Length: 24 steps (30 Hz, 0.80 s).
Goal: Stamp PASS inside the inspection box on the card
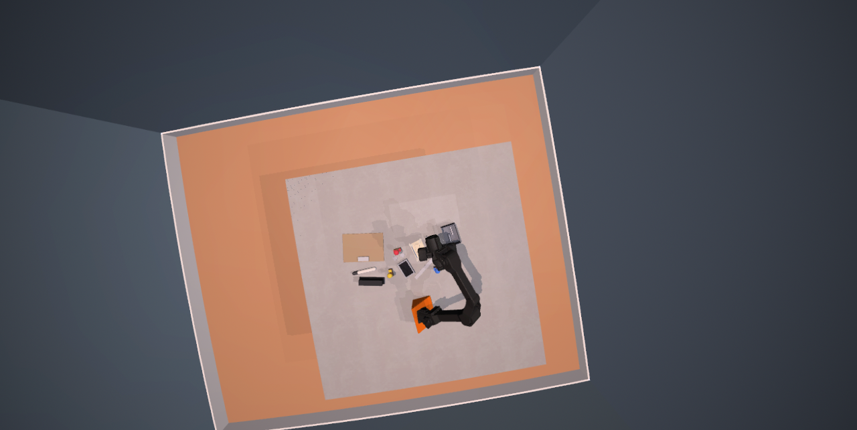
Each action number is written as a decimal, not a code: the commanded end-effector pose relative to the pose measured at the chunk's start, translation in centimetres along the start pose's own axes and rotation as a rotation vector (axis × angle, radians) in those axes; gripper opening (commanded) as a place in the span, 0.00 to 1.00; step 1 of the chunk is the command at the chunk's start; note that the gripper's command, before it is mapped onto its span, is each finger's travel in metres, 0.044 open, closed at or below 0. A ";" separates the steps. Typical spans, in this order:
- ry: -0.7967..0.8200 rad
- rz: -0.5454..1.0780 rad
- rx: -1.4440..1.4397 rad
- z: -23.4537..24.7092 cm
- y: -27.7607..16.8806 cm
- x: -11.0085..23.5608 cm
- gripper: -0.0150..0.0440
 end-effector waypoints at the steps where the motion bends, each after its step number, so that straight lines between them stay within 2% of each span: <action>1: 0.003 0.008 0.007 0.1 -0.1 -0.9 0.64; 24: 0.001 0.007 0.007 0.1 -0.1 -4.6 0.64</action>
Point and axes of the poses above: the point midway between the two fingers, 35 mm back from their tips, its own x axis back along the fingers, its own z axis across the jaws, y = z × x, the point moved 5 cm from there along x, back along the fingers, and after that the axes turned 11 degrees about x, right-handed, at the moved point
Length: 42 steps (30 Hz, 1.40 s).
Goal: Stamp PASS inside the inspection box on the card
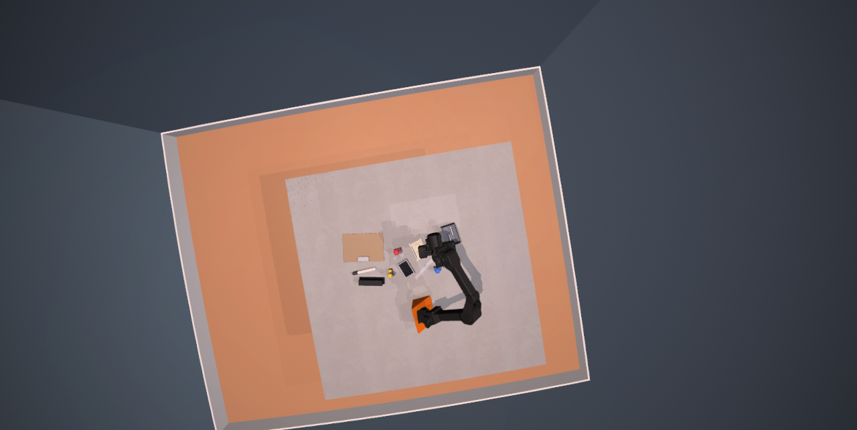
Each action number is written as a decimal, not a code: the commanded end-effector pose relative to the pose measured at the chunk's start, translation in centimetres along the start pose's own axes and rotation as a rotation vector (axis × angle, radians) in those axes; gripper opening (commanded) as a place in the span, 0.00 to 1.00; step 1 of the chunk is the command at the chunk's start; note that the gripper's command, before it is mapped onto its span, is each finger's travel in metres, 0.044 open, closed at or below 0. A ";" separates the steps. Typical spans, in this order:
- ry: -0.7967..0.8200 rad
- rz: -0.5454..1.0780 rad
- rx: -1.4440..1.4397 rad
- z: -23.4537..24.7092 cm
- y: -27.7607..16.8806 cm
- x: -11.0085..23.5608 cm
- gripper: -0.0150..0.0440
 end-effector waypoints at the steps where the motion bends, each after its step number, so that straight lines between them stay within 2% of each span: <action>1: 0.003 0.007 0.007 0.1 -0.2 -0.9 0.64; 19: 0.000 0.007 0.007 0.1 -0.4 -2.5 0.64; 21: -0.003 0.004 0.000 0.0 -0.3 -2.3 0.55; 34: -0.003 0.004 0.000 0.0 -0.3 -2.3 0.41; 38: -0.003 0.004 0.000 0.0 -0.3 -2.2 0.25; 42: -0.003 0.005 0.000 0.0 -0.2 -2.0 0.25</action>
Point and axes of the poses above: the point midway between the two fingers, 35 mm back from their tips, its own x axis back along the fingers, its own z axis across the jaws, y = z × x, the point moved 5 cm from there along x, back along the fingers, and after that the axes turned 11 degrees about x, right-handed, at the moved point
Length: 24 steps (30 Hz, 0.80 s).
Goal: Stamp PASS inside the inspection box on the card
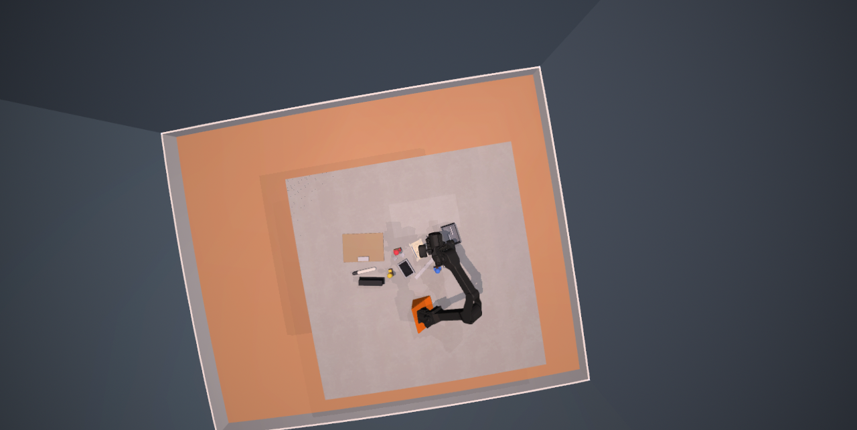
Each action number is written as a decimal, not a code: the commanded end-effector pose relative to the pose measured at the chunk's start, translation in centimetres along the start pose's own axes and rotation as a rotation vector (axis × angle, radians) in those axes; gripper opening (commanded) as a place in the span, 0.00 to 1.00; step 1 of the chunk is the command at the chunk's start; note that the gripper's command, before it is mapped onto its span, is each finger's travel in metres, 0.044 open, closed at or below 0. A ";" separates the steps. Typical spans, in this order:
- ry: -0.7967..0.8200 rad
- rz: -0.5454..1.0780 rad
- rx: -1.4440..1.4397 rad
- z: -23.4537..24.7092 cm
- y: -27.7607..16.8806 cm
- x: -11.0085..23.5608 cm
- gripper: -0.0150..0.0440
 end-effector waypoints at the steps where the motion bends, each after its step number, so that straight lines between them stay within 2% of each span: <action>1: -0.001 0.001 -0.004 0.0 0.0 0.2 0.25; 24: -0.002 0.004 -0.004 0.0 0.2 1.3 0.25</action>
Point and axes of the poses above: the point midway between the two fingers, 35 mm back from their tips, its own x axis back along the fingers, its own z axis across the jaws, y = z × x, the point moved 5 cm from there along x, back along the fingers, and after that the axes turned 11 degrees about x, right-handed, at the moved point
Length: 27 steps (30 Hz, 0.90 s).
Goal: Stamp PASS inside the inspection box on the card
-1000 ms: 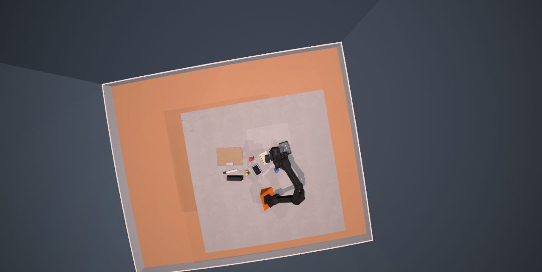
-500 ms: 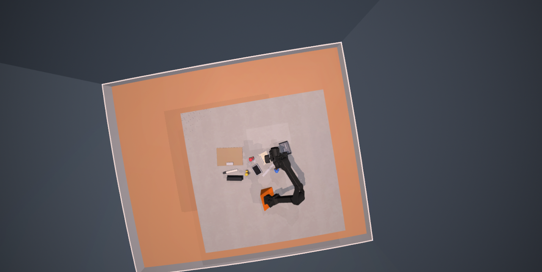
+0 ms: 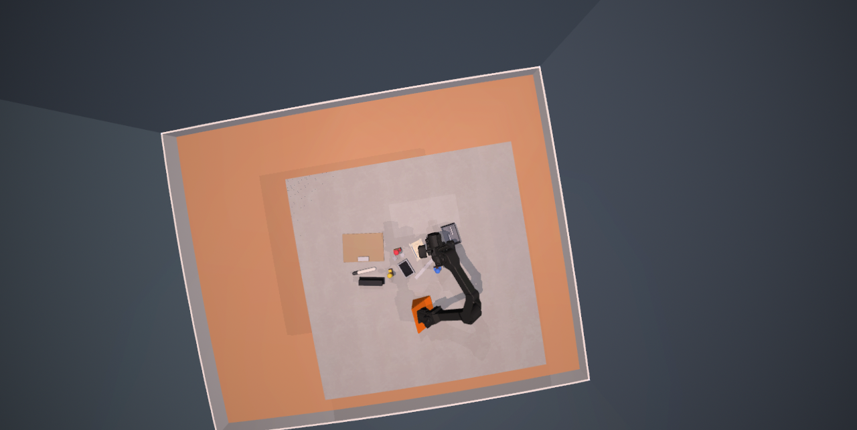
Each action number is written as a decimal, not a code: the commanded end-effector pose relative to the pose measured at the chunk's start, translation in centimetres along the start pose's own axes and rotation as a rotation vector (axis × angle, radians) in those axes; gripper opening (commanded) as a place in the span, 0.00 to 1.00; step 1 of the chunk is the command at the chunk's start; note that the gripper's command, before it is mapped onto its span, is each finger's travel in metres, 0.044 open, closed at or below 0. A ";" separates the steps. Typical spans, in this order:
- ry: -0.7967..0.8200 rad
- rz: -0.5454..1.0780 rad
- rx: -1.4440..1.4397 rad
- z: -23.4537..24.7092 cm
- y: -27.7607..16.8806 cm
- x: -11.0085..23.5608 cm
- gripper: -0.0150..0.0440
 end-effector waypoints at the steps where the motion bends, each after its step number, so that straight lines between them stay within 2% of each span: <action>1: -0.003 0.000 -0.005 -0.1 0.1 0.2 0.25; 27: -0.005 0.003 -0.005 -0.1 0.2 1.5 0.25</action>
Point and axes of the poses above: the point midway between the two fingers, 35 mm back from their tips, its own x axis back along the fingers, its own z axis across the jaws, y = z × x, the point moved 5 cm from there along x, back along the fingers, and after that the axes turned 11 degrees about x, right-handed, at the moved point
